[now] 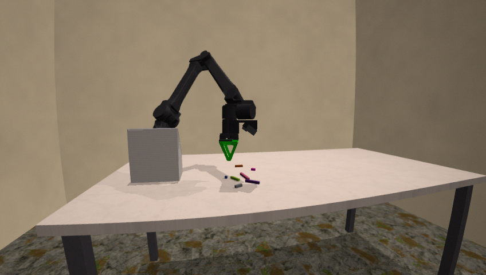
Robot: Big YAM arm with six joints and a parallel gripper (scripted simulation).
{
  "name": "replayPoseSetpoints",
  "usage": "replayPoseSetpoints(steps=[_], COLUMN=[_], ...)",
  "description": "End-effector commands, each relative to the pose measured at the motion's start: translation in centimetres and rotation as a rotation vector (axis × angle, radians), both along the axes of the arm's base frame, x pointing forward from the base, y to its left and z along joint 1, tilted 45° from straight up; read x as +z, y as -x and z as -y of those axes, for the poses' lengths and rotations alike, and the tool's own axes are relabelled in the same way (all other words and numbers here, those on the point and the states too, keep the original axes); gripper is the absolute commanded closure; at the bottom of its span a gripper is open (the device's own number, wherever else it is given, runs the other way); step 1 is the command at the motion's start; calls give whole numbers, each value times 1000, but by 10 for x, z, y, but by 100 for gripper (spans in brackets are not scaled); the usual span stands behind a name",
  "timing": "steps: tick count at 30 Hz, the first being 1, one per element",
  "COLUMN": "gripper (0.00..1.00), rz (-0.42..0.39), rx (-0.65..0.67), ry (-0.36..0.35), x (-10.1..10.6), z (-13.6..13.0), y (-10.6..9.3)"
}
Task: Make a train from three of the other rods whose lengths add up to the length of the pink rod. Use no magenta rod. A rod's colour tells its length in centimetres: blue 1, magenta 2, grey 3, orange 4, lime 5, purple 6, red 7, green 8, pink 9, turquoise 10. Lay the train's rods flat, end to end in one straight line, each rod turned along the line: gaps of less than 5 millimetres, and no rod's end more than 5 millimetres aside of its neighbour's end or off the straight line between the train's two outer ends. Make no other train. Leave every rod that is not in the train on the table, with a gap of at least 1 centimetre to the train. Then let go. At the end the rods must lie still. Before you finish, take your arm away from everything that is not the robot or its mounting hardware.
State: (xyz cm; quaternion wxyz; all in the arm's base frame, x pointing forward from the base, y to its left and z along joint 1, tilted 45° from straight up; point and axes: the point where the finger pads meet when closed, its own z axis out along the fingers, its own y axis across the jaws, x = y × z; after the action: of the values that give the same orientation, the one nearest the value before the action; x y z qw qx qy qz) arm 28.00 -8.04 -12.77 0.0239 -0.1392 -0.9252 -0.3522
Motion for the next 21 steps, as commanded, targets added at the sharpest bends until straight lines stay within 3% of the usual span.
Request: replayPoseSetpoints(steps=[1, 8, 12, 13, 21], gripper=[0, 0, 0, 0, 0], rz=[102, 192, 195, 204, 185], rx=[75, 163, 138, 138, 143], ry=[16, -20, -18, -11, -23], x=[-8, -22, -22, -12, -18], z=[6, -14, -5, -3, -8], y=[-23, -27, -25, -30, -26])
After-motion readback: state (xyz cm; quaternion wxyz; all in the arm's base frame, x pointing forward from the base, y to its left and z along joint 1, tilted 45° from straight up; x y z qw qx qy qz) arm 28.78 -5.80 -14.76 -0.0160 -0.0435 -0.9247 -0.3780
